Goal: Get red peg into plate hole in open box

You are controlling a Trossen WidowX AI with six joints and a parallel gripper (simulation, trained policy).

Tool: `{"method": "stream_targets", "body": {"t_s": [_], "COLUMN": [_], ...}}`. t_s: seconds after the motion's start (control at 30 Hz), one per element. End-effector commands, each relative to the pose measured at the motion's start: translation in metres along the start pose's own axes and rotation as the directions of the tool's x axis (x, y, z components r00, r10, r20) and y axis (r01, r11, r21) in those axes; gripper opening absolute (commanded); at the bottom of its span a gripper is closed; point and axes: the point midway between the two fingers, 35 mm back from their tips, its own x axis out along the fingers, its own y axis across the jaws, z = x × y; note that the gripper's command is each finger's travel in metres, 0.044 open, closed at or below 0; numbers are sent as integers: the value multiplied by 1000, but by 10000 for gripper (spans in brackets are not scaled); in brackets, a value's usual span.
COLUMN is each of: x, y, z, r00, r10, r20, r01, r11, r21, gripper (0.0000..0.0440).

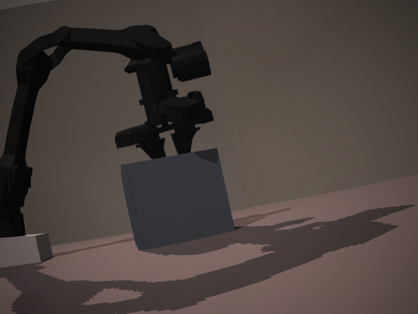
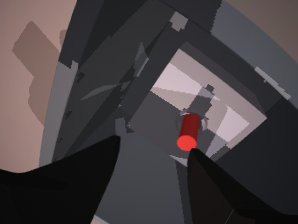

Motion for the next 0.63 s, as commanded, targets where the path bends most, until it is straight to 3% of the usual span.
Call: {"method": "stream_targets", "body": {"t_s": [0.0, 0.37, 0.6], "x": [-14, -35, -42], "y": [10, 27, 34], "z": [3, 14, 27], "r00": [998, 985, 977], "r10": [56, 164, 205], "r20": [-13, -53, -51], "r01": [-56, -165, -208], "r11": [998, 986, 977], "r21": [-8, -19, -51], "gripper": [208, 255, 238]}}
